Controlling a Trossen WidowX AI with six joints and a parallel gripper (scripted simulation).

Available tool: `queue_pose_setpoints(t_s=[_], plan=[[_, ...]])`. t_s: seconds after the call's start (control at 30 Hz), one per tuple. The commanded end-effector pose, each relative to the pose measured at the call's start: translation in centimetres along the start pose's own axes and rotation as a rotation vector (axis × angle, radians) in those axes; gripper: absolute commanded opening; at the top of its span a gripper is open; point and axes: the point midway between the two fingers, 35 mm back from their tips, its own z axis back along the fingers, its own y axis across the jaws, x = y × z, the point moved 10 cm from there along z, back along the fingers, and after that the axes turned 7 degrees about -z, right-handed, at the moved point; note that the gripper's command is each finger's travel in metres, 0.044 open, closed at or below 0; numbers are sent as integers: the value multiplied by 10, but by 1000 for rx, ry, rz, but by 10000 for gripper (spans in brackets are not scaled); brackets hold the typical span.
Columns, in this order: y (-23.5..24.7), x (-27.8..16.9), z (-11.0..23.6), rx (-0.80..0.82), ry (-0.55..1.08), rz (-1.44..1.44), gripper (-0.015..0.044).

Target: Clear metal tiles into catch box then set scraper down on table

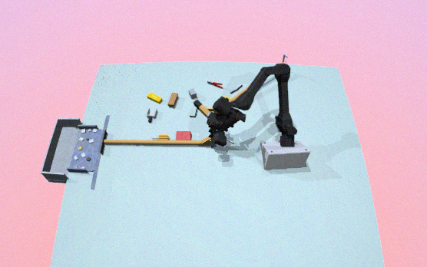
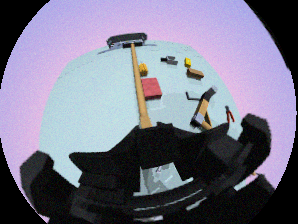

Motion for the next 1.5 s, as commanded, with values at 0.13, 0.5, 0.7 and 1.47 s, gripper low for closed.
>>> queue_pose_setpoints(t_s=[0.13,0.5,0.7,1.47], plan=[[0,15,-8,0,-21,-10,0],[0,24,-17,-1,-23,-10,0],[-2,34,-23,-1,-23,-10,0],[-7,62,-43,-2,-25,-11,0]])
